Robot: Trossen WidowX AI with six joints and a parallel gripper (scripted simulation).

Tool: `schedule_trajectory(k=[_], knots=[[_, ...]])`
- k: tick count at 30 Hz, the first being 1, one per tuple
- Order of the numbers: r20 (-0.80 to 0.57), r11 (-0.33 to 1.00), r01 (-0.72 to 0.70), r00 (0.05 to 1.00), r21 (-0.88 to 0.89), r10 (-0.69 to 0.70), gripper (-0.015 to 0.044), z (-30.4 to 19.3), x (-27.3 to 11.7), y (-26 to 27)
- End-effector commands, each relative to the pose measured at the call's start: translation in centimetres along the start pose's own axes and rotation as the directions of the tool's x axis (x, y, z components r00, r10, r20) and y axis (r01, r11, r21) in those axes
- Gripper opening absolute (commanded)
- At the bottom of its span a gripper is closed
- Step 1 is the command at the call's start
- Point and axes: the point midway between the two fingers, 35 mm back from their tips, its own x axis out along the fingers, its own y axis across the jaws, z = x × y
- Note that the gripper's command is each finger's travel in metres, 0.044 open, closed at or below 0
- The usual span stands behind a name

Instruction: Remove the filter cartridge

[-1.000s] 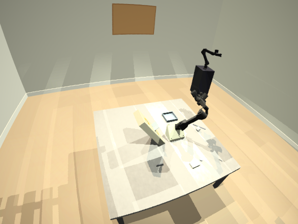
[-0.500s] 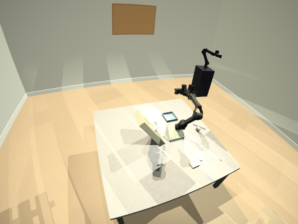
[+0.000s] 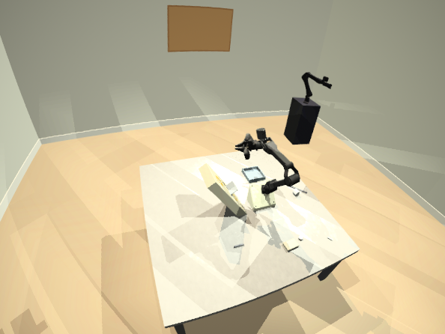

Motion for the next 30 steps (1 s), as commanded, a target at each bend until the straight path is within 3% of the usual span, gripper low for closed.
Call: schedule_trajectory(k=[1,9,30], knots=[[-0.052,0.962,-0.215,0.977,-0.171,0.209,0.0095,0.0,2.3,7.1],[-0.172,0.745,-0.539,0.839,-0.393,0.516,0.0095,-1.3,3.4,18.8],[-0.179,0.738,-0.544,0.835,-0.398,0.519,0.0095,-1.6,4.5,19.5]])
